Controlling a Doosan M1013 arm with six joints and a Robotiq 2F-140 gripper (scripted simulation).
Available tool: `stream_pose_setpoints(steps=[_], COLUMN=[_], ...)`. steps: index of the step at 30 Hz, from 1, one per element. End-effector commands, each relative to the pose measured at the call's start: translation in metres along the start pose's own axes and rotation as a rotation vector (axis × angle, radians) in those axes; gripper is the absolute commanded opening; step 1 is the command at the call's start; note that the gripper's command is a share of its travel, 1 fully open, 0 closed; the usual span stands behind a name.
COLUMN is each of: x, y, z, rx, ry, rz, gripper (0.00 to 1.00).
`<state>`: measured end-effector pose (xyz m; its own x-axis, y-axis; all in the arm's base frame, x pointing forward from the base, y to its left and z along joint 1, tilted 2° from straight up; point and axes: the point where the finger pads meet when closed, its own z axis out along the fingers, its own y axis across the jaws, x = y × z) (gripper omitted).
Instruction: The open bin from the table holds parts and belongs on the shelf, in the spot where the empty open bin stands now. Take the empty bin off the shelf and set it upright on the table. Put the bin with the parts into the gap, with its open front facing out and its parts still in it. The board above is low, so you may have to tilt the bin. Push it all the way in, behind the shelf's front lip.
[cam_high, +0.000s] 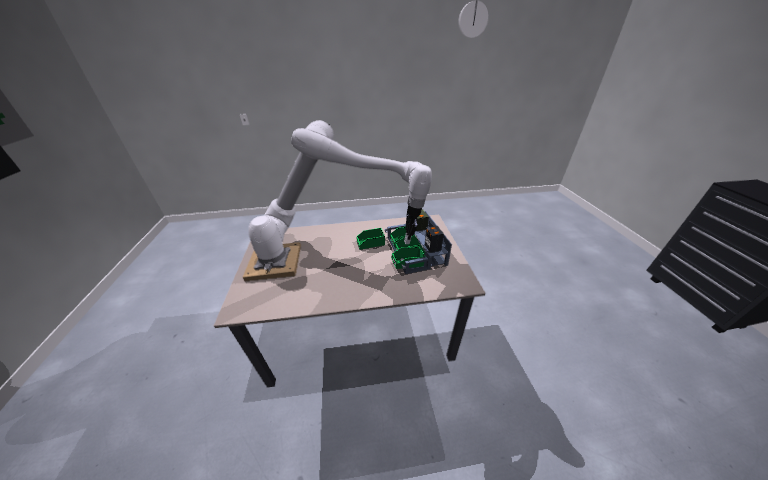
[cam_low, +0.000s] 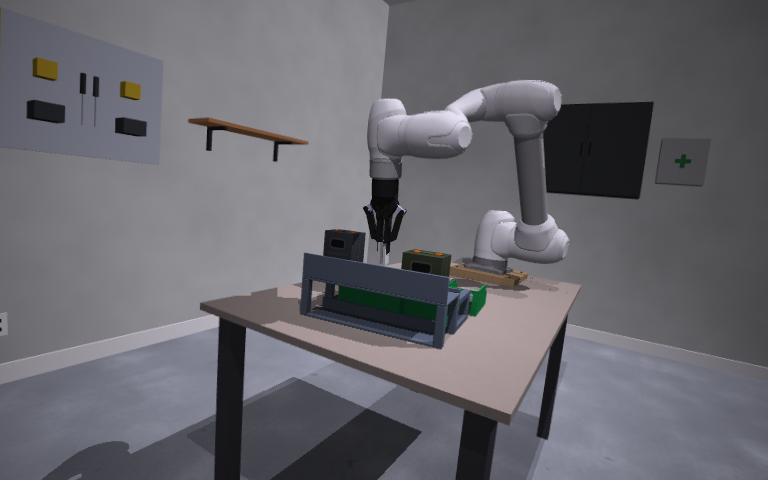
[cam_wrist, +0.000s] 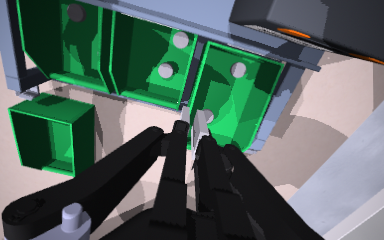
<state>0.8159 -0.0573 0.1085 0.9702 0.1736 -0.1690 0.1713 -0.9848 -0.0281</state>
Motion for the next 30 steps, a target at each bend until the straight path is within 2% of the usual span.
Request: stream_pose_setpoints(steps=[1,16,30], x=[-0.001,-0.004,-0.005], y=[0.0,0.0,0.0], z=[-0.004,-0.025,-0.033], rx=[0.0,0.0,0.0], ry=[0.0,0.0,0.0], rz=[0.0,0.0,0.0], gripper=[0.15,0.15,0.15])
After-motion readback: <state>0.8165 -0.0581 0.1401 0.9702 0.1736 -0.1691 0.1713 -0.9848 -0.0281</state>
